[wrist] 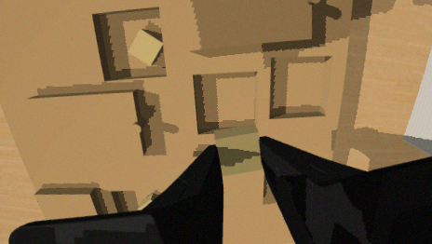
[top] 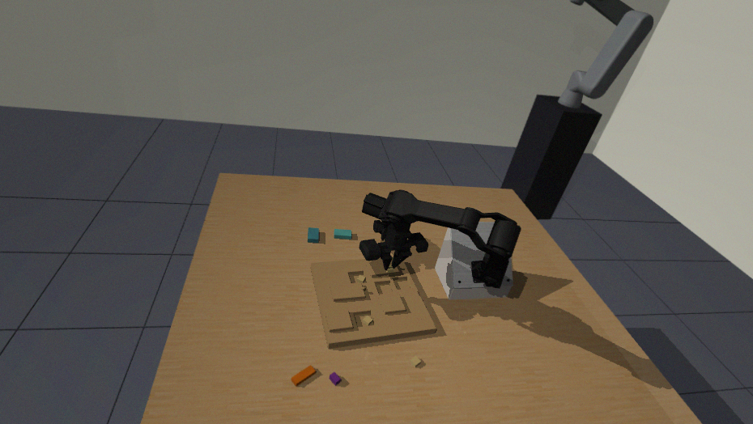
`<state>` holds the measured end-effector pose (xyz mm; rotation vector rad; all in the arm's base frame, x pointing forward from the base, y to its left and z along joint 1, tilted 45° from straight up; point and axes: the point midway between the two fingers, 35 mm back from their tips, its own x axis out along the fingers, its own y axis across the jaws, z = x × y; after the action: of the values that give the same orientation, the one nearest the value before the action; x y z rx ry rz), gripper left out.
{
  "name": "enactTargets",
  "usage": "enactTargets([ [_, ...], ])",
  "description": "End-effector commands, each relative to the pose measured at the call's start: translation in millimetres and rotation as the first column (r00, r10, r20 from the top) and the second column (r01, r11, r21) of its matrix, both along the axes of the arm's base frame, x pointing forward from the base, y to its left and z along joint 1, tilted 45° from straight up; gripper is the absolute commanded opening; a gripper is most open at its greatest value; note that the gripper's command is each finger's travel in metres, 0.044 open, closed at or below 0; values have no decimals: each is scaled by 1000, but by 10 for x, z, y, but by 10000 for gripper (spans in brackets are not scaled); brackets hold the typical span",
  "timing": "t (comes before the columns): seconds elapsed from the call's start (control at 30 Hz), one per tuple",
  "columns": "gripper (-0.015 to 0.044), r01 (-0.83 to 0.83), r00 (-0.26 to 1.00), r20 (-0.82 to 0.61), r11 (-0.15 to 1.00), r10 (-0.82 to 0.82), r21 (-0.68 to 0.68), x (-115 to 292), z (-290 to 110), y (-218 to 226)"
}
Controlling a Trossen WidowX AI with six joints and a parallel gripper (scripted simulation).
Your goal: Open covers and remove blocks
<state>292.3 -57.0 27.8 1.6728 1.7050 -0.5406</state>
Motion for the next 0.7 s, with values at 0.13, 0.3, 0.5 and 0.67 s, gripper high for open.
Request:
enactTargets([
  [0.13, 80, -7, 1000, 4, 1000, 7, -8, -3, 128, -37],
  [0.3, 80, -6, 1000, 2, 1000, 6, -16, 10, 278, 99],
  [0.5, 80, -4, 1000, 0, 1000, 4, -24, 8, 455, 267],
  [0.67, 80, -3, 1000, -1, 1000, 3, -29, -8, 599, 409],
])
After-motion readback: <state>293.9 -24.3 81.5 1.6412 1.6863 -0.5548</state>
